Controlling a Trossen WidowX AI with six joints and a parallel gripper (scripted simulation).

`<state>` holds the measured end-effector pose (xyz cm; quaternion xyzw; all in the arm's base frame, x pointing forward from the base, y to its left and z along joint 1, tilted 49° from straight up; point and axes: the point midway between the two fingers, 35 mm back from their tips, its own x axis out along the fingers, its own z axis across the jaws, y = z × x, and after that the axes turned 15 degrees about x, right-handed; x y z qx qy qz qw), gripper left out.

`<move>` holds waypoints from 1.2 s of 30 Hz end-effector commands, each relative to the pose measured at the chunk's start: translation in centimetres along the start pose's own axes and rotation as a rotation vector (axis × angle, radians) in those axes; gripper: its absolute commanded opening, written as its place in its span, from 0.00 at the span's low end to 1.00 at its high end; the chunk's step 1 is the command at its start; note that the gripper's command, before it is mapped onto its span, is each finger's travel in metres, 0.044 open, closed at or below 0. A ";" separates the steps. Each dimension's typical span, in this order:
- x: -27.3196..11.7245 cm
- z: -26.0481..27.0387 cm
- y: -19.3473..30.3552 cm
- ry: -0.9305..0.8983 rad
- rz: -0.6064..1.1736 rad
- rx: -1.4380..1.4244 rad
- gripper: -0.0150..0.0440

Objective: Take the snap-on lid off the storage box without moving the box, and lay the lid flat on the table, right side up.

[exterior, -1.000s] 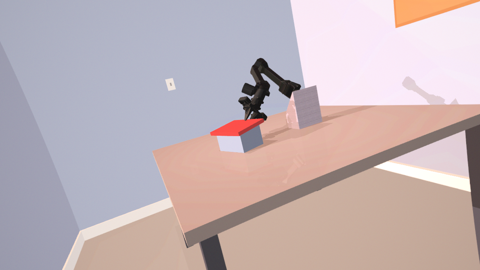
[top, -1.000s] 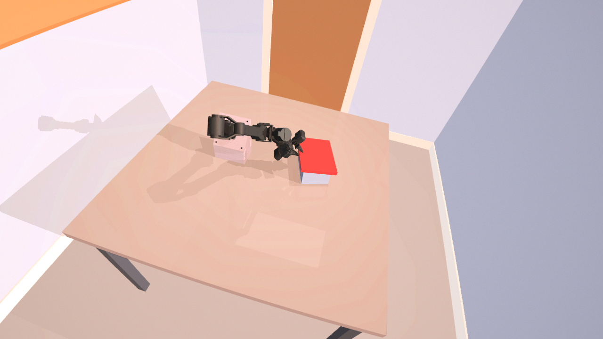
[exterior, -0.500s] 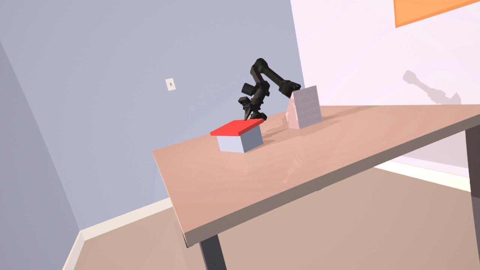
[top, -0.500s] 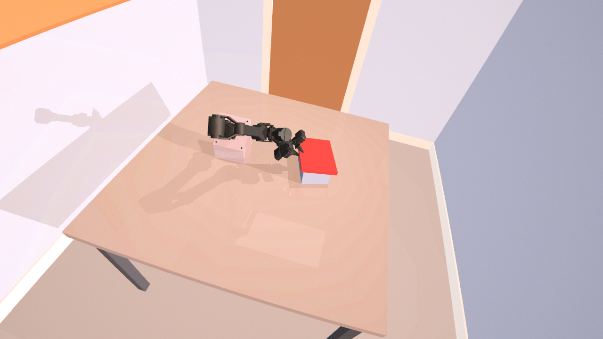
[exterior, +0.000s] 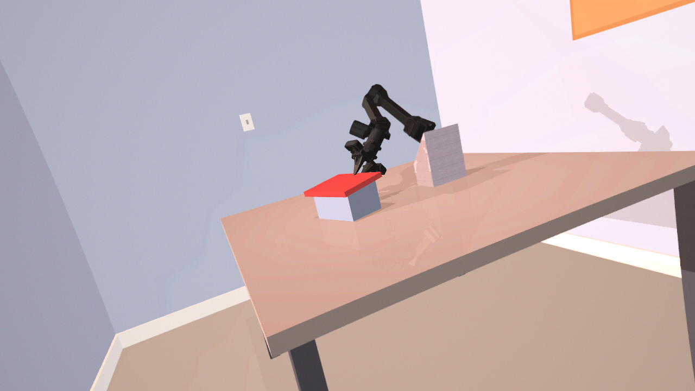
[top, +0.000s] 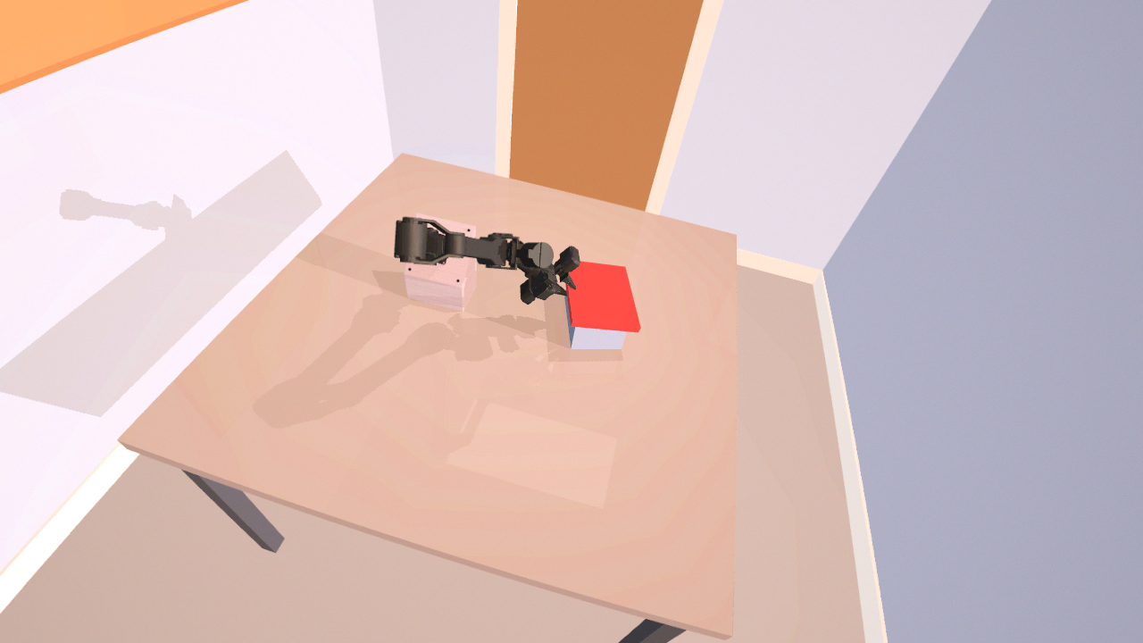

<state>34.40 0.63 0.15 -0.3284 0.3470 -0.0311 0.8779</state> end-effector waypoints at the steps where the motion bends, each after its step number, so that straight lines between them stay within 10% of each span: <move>1: 0.1 0.1 0.0 -0.001 -0.001 0.000 0.25; 36: -0.5 1.0 0.3 0.001 -0.006 0.001 0.25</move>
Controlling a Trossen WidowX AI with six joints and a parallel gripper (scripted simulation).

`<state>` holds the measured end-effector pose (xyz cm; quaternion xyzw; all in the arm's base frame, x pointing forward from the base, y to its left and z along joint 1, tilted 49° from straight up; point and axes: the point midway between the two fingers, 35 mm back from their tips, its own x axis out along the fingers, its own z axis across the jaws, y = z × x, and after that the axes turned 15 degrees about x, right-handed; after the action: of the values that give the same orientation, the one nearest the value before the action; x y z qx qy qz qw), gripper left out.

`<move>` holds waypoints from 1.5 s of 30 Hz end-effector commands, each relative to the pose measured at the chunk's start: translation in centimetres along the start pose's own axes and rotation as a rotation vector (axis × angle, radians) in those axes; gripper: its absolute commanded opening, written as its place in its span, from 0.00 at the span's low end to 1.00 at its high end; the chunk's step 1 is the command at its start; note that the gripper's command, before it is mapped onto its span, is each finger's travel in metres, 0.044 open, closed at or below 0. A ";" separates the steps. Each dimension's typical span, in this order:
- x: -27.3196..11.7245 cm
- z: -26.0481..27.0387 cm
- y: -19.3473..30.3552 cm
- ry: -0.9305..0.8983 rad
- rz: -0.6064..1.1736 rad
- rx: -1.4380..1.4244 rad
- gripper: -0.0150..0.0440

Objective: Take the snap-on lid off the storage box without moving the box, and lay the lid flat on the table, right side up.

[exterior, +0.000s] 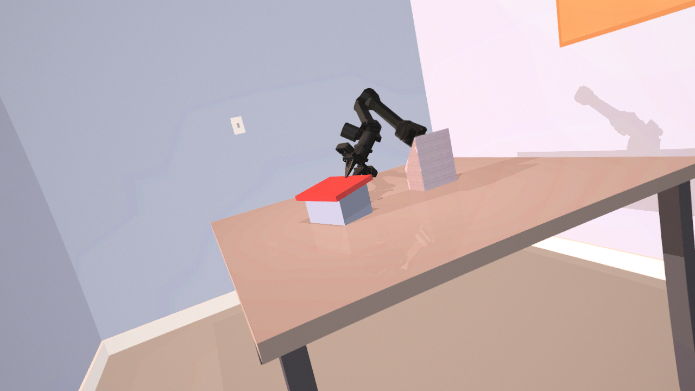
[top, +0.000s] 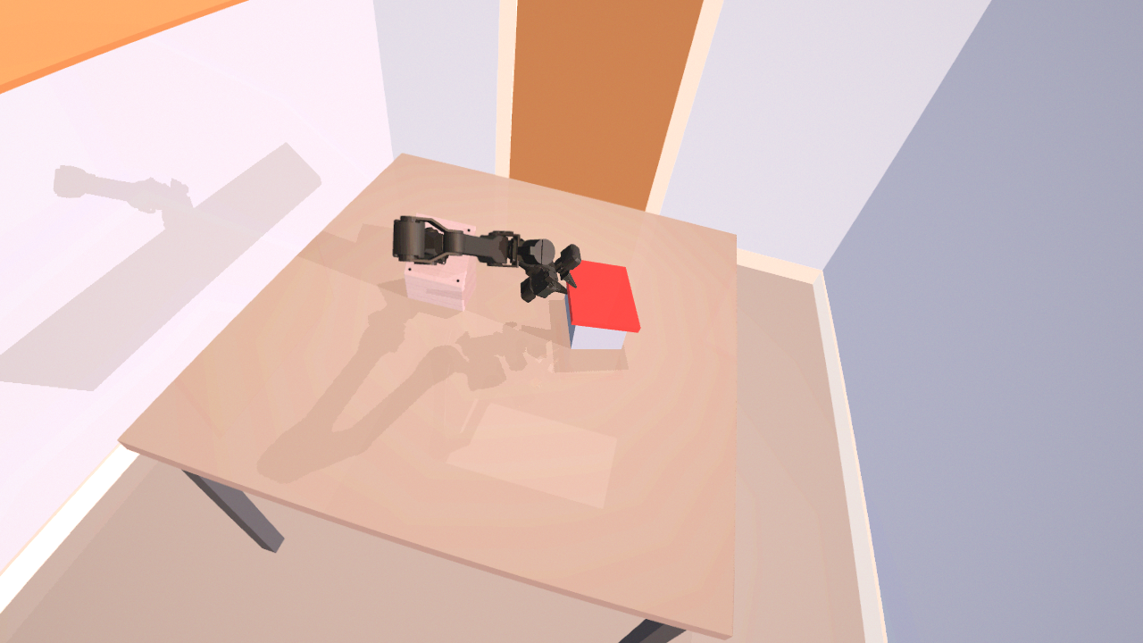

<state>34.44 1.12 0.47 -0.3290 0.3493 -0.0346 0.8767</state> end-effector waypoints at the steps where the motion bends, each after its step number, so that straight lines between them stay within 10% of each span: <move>1: -0.3 0.7 0.1 -0.006 0.000 0.001 0.25; 45: -2.3 6.3 1.6 -0.008 0.001 0.003 0.25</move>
<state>35.88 5.79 3.68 -0.3312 0.3534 -0.0359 0.8742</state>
